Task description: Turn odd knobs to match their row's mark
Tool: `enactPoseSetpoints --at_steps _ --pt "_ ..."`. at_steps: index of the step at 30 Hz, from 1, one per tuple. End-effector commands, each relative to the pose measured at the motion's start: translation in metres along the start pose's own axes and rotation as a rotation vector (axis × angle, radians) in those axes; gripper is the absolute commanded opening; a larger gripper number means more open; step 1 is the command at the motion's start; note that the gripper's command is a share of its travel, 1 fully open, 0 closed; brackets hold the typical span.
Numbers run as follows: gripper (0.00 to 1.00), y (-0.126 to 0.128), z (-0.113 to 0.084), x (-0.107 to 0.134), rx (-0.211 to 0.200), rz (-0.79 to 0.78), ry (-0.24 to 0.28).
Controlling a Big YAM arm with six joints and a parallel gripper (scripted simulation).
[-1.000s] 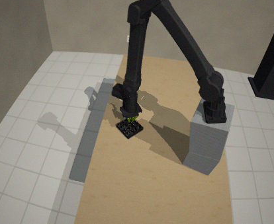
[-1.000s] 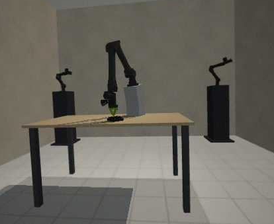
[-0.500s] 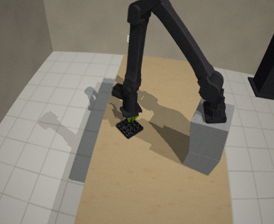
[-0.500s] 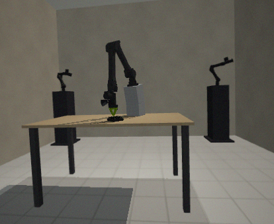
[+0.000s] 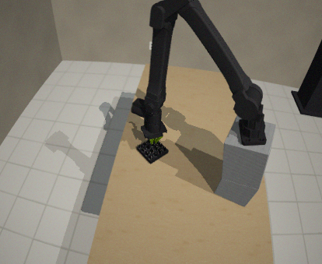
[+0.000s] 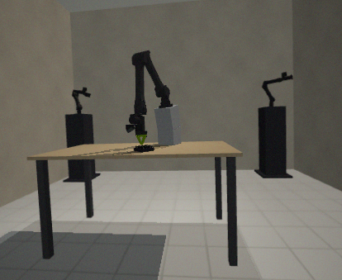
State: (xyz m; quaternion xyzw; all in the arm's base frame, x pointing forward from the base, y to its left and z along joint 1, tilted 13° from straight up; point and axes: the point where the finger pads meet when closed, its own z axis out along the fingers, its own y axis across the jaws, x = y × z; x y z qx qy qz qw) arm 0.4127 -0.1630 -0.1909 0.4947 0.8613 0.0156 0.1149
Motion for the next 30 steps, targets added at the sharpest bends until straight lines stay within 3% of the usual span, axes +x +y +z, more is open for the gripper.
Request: enactPoseSetpoints --at_steps 1,30 --pt "0.19 0.0007 0.0046 0.0029 0.003 0.001 0.001" --pt "0.19 0.0037 0.0143 -0.0012 -0.004 0.001 -0.008"
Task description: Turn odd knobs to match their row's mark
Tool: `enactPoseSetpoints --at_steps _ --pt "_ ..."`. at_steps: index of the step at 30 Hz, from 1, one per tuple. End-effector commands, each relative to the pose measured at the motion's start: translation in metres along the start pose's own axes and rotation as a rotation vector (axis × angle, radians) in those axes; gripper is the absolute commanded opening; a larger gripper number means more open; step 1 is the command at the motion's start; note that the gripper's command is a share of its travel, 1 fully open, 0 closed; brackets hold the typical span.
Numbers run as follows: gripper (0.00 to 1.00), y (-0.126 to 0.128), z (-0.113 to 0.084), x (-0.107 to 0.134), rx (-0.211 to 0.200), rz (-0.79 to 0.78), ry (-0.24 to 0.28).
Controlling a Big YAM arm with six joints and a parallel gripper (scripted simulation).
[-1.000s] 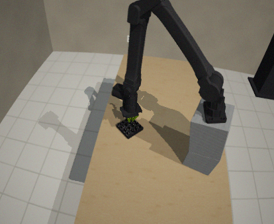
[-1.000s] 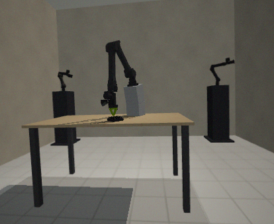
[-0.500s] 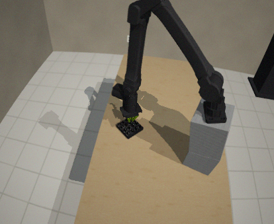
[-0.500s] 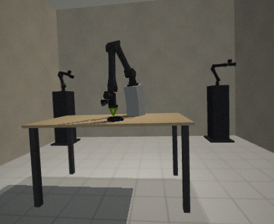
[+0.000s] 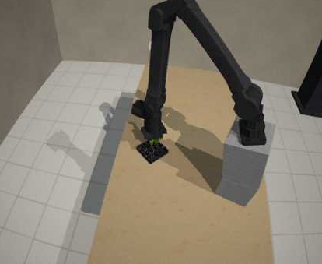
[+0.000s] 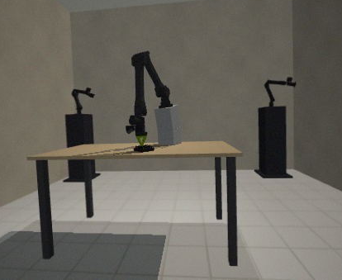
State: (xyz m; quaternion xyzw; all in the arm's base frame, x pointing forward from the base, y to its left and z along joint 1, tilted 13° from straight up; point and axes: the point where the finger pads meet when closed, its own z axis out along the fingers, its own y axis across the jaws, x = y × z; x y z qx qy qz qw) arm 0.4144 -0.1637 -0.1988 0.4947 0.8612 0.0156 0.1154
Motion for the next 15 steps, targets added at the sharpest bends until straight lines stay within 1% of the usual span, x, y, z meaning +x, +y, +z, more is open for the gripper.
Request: enactPoseSetpoints --at_steps 1,15 --pt "0.19 0.0045 0.0069 -0.0022 -0.005 0.001 -0.010" --pt "0.19 0.0019 0.0106 0.0010 0.000 0.001 -0.003"
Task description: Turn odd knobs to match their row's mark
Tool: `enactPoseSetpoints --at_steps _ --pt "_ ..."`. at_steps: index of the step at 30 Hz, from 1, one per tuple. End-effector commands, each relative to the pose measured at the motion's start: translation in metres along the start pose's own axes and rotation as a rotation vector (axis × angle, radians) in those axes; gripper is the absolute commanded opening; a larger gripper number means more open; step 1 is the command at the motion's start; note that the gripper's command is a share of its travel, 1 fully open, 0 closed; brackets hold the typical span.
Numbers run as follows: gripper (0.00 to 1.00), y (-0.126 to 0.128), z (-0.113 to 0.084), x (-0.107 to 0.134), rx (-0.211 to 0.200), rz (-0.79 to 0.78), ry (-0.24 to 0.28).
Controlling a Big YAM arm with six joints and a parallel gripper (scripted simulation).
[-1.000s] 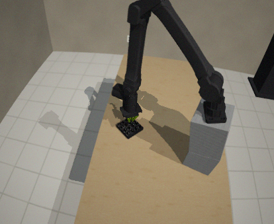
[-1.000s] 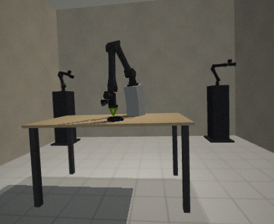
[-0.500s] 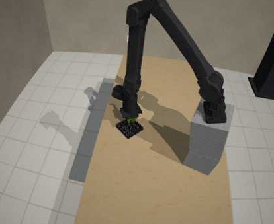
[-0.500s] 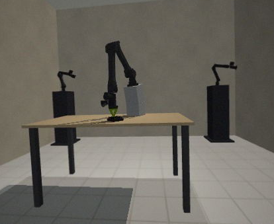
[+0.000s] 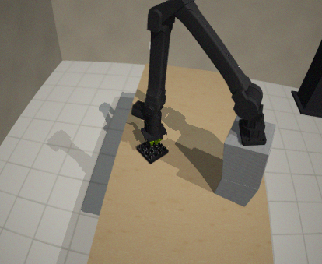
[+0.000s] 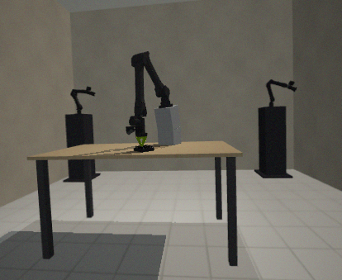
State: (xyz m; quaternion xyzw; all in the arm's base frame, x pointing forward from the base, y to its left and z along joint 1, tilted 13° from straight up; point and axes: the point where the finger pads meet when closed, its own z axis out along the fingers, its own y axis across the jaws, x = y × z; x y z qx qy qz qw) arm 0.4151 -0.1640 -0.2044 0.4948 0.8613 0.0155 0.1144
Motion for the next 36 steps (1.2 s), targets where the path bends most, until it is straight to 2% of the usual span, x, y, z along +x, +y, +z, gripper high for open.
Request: enactPoseSetpoints --at_steps 1,31,32,36 --pt "0.19 0.0023 0.0050 0.0004 -0.001 0.001 -0.005" --pt "0.19 0.0023 0.0050 0.0004 -0.001 0.001 -0.005" --pt "0.08 0.0023 0.0050 0.0004 -0.001 0.001 -0.005" --pt "0.08 0.0020 0.0050 0.0008 0.000 0.001 -0.003"
